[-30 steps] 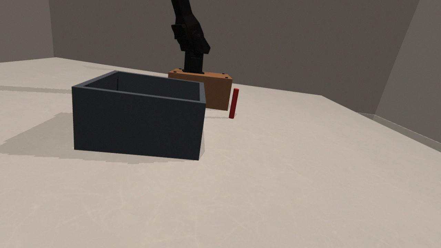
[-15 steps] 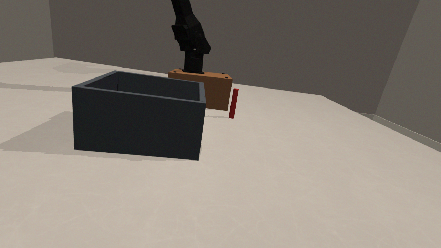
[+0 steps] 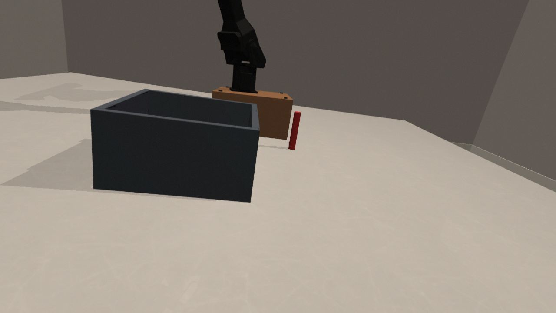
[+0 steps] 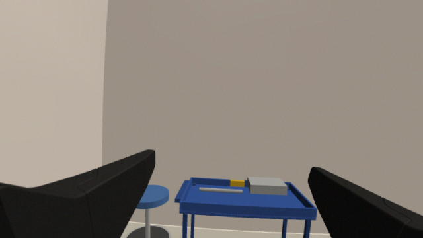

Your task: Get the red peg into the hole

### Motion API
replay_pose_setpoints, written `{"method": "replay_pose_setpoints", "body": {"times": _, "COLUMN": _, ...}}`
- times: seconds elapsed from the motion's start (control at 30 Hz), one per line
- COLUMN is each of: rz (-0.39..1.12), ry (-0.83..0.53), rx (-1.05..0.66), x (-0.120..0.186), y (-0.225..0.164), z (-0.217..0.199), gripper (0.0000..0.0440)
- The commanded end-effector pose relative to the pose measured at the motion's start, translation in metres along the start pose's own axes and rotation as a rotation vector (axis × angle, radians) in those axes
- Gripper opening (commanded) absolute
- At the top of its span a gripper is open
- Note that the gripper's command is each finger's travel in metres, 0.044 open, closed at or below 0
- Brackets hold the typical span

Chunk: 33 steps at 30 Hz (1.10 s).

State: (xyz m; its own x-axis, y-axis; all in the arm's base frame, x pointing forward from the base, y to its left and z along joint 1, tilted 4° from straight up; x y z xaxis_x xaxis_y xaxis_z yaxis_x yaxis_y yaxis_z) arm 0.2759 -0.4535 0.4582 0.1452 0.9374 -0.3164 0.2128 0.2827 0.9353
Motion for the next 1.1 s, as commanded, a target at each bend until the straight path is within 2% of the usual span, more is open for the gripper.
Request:
{"method": "replay_pose_setpoints", "body": {"times": 0.0, "rz": 0.064, "ry": 0.096, "rx": 0.045, "x": 0.016, "y": -0.02, "z": 0.029, "gripper": 0.044}}
{"method": "replay_pose_setpoints", "body": {"times": 0.23, "rz": 0.194, "ry": 0.282, "rx": 0.132, "x": 0.062, "y": -0.054, "z": 0.08, "gripper": 0.044}}
{"method": "replay_pose_setpoints", "body": {"times": 0.47, "rz": 0.326, "ry": 0.47, "rx": 0.206, "x": 0.127, "y": -0.08, "z": 0.119, "gripper": 0.044}}
{"method": "replay_pose_setpoints", "body": {"times": 0.77, "rz": 0.493, "ry": 0.714, "rx": 0.293, "x": 0.233, "y": -0.097, "z": 0.147, "gripper": 0.044}}
{"method": "replay_pose_setpoints", "body": {"times": 1.07, "rz": 0.653, "ry": 0.939, "rx": 0.378, "x": 0.352, "y": -0.101, "z": 0.14, "gripper": 0.044}}
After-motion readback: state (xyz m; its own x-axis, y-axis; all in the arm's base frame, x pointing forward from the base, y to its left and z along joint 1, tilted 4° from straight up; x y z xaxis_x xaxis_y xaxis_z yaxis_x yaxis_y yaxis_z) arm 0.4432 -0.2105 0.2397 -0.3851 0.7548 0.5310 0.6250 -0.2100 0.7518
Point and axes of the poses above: the point midway between the two fingers, 35 mm back from their tips, its own x axis back along the fingers, its own z axis across the jaws, y = z × x, the point moved 2 cm from there along x, back along the fingers, and after that the axes turned 12 degrees about x, right-handed, at the moved point
